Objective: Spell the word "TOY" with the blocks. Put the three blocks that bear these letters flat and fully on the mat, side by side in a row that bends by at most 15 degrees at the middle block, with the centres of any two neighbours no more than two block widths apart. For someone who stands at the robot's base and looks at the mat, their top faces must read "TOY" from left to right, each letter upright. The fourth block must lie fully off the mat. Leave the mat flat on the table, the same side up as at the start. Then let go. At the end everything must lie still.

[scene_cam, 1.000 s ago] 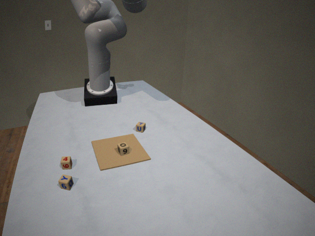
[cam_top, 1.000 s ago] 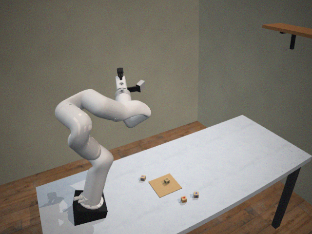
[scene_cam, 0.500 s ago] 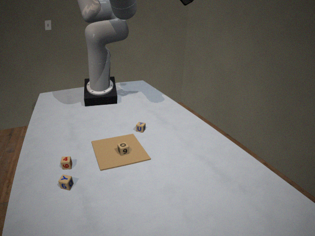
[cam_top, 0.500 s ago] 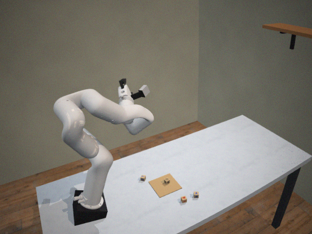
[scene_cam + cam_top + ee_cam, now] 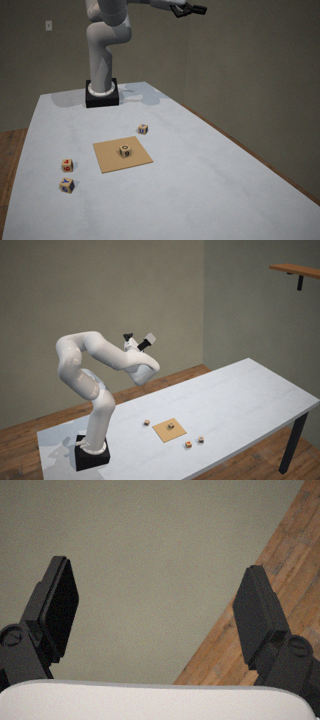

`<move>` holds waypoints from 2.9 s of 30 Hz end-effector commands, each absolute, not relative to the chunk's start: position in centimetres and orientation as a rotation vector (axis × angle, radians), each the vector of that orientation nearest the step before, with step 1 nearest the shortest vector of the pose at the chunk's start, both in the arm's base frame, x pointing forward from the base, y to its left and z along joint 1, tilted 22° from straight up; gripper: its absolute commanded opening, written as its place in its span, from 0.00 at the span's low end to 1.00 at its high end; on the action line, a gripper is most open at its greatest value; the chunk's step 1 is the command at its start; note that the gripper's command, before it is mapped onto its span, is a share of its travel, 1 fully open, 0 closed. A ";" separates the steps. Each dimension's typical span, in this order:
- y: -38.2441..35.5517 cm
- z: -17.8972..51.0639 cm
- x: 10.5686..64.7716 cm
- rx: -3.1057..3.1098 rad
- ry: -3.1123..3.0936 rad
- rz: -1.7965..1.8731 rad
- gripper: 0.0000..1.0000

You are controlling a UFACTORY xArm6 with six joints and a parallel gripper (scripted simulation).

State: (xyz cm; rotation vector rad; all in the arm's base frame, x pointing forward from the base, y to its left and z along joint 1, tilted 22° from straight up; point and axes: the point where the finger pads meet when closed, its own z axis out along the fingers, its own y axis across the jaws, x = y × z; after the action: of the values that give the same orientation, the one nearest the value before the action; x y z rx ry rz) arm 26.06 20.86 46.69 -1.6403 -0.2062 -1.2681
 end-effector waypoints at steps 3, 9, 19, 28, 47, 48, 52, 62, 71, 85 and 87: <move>18.3 43.6 27.3 -1.757 -0.292 -1.398 1.00; 16.2 41.1 28.0 -1.859 -0.360 -1.482 1.00; 12.7 36.9 28.7 -2.033 -0.486 -1.586 1.00; 9.2 32.7 28.5 -2.212 -0.633 -1.642 1.00; 3.9 25.9 26.4 -2.493 -0.921 -1.608 1.00; 3.9 25.9 26.4 -2.493 -0.921 -1.608 1.00; 3.5 25.3 26.1 -2.513 -0.947 -1.599 1.00; 3.5 25.3 26.1 -2.515 -0.949 -1.598 1.00; 3.5 25.3 26.1 -2.515 -0.949 -1.598 1.00; 3.5 25.3 26.1 -2.515 -0.949 -1.598 1.00; 3.5 25.3 26.1 -2.515 -0.949 -1.598 1.00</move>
State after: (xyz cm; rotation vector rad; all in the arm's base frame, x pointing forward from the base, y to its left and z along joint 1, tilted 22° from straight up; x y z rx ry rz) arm 26.08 3.48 25.21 -2.5155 -0.9474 -1.5961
